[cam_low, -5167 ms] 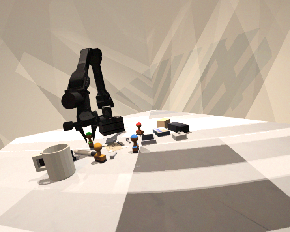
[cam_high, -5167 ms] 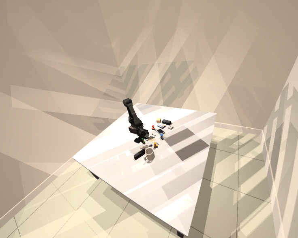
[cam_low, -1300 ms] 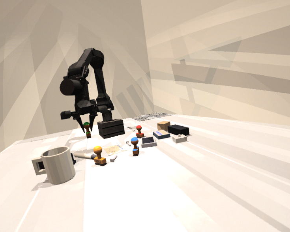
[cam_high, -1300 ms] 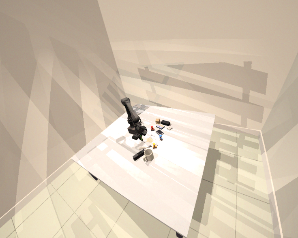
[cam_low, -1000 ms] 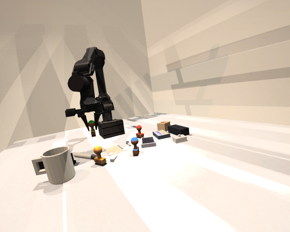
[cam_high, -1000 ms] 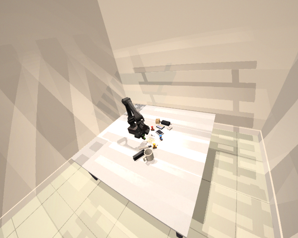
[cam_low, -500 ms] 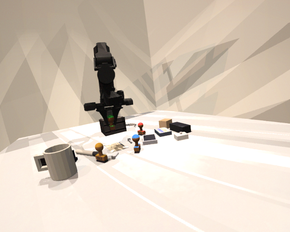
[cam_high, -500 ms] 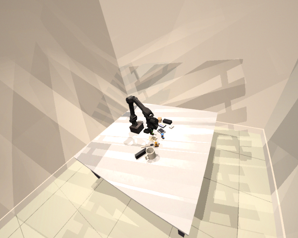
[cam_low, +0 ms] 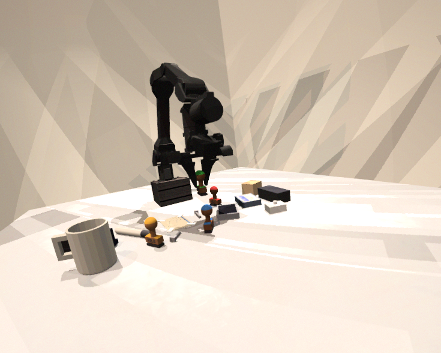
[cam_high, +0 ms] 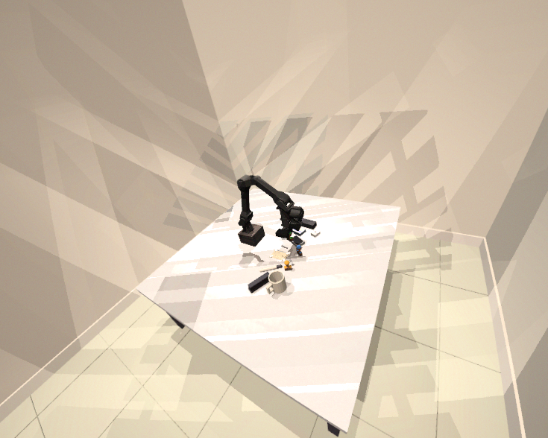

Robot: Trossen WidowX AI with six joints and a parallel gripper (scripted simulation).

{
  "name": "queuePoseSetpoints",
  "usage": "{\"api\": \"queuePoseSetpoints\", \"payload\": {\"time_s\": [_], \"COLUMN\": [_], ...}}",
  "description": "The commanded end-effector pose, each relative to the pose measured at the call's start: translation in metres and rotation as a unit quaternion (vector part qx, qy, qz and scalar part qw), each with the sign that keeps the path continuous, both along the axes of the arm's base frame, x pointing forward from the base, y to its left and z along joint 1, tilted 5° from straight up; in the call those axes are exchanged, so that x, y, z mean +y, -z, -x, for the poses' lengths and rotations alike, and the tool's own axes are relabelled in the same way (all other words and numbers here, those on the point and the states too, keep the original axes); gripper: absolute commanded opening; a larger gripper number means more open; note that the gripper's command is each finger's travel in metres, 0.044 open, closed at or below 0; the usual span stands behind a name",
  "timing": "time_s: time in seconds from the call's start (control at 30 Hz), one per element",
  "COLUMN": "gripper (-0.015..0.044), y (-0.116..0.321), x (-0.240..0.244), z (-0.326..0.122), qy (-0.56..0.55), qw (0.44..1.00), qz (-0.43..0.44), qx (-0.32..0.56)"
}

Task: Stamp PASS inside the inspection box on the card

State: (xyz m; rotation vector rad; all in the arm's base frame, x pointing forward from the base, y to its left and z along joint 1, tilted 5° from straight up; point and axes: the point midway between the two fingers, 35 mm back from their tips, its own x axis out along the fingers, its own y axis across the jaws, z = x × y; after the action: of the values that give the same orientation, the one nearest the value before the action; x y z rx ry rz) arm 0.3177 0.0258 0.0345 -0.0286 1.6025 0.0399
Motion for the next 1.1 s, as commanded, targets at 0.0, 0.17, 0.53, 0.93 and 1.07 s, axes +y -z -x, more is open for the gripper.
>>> {"api": "queuePoseSetpoints", "payload": {"time_s": [0.0, 0.17, 0.53, 0.93, 1.07], "gripper": [0.0, 0.0, 0.0, 0.0, 0.0], "y": [0.001, 0.001, 0.003, 0.011, 0.014], "x": [0.024, 0.054, 0.069, 0.069, 0.069], "z": [-0.003, -0.003, -0.003, -0.003, -0.003], "qy": [0.002, 0.002, 0.001, 0.001, 0.001], "qw": [1.0, 1.0, 1.0, 1.0, 1.0], "qz": [-0.004, -0.005, -0.006, -0.006, -0.006], "qx": [0.003, 0.004, 0.005, 0.005, 0.005]}}
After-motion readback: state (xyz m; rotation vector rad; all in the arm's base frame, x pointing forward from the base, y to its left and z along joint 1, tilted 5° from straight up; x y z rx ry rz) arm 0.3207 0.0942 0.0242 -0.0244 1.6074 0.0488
